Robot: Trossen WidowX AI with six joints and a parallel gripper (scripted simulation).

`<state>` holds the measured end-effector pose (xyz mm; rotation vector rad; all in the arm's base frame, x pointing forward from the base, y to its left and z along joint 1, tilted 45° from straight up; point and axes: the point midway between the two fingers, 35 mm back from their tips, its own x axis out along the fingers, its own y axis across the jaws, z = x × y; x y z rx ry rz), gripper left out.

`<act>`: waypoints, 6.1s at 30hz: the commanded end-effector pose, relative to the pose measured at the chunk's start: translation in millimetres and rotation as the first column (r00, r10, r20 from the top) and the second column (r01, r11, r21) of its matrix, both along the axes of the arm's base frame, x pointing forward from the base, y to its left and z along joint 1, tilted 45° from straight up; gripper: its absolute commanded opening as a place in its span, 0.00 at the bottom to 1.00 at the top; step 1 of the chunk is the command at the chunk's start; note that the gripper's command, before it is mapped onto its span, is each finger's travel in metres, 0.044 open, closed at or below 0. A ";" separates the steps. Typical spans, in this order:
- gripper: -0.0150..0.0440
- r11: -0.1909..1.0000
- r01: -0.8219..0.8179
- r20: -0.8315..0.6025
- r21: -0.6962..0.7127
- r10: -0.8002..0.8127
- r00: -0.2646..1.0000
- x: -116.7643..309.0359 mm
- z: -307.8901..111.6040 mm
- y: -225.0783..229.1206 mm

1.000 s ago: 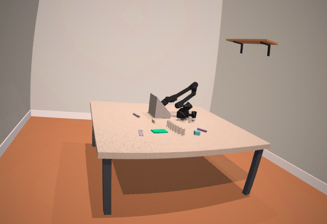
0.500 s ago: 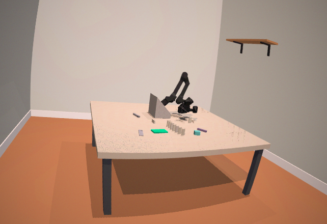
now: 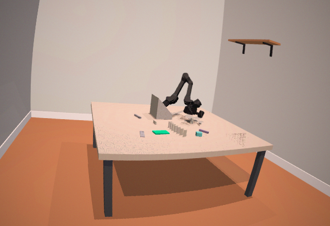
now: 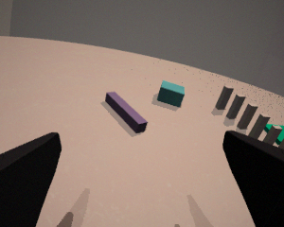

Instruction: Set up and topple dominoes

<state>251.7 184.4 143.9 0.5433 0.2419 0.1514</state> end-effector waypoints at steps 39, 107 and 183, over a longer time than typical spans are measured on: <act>1.00 0.663 -0.604 -0.738 0.443 0.652 0.174 -24.3 24.3 -45.9; 0.44 0.658 -0.607 -0.736 0.445 0.655 0.170 -19.0 63.4 -83.3; 0.84 0.646 -0.638 -0.734 0.419 0.654 0.181 72.4 -199.8 -156.4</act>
